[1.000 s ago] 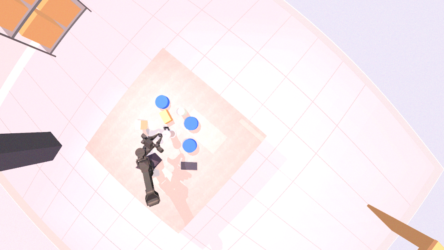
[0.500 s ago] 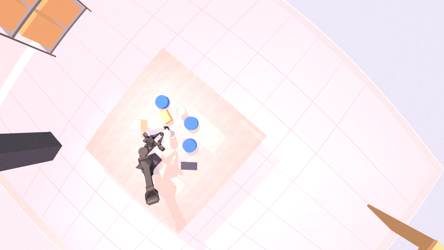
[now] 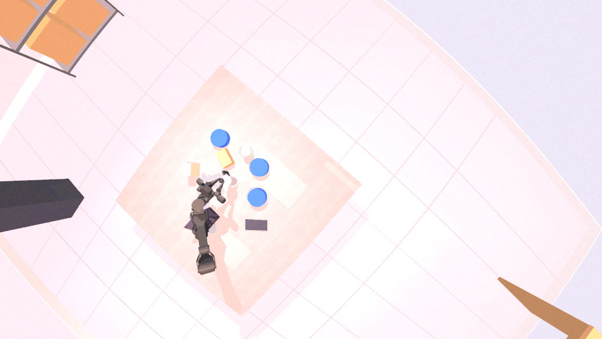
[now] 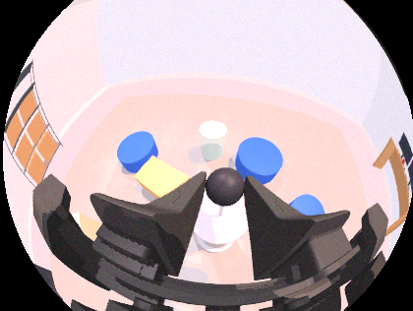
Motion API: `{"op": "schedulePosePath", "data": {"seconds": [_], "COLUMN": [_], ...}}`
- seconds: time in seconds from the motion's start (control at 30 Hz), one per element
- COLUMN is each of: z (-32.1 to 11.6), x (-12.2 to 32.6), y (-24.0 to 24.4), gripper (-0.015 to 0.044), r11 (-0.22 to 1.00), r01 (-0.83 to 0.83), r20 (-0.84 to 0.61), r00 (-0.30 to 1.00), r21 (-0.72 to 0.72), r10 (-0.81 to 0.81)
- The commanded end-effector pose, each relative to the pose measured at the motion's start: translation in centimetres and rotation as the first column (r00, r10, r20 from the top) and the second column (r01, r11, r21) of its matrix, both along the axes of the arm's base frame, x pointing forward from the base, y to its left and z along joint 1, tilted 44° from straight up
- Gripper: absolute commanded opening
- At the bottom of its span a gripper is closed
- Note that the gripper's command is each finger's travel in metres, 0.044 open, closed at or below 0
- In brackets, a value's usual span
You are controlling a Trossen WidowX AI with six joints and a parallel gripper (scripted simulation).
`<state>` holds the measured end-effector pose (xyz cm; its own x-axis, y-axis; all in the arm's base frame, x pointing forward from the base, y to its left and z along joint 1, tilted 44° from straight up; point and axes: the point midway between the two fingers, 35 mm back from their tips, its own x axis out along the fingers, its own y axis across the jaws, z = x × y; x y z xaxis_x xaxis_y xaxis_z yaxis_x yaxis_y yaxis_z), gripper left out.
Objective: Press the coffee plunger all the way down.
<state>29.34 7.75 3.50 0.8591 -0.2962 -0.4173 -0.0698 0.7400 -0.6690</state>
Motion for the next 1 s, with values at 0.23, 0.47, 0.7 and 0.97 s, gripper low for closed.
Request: {"op": "schedulePosePath", "data": {"seconds": [0.23, 0.47, 0.7, 0.97], "z": [-2.0, -2.7, -2.8, -2.8], "x": [-0.2, 0.1, 0.5, 0.6], "y": [-1.7, -2.5, -2.6, -2.5], "gripper": [0.0115, 0.0115, 0.0115, 0.0115], "r11": [1.0, 1.0, 1.0, 1.0], "r01": [0.002, 0.0, 0.0, 0.001], "r20": [-0.028, -0.024, -0.022, -0.022], "r00": [1.0, 1.0, 1.0, 1.0], "r21": [-0.012, -0.016, -0.017, -0.016], "r10": [-0.002, -0.001, -0.001, -0.001]}}
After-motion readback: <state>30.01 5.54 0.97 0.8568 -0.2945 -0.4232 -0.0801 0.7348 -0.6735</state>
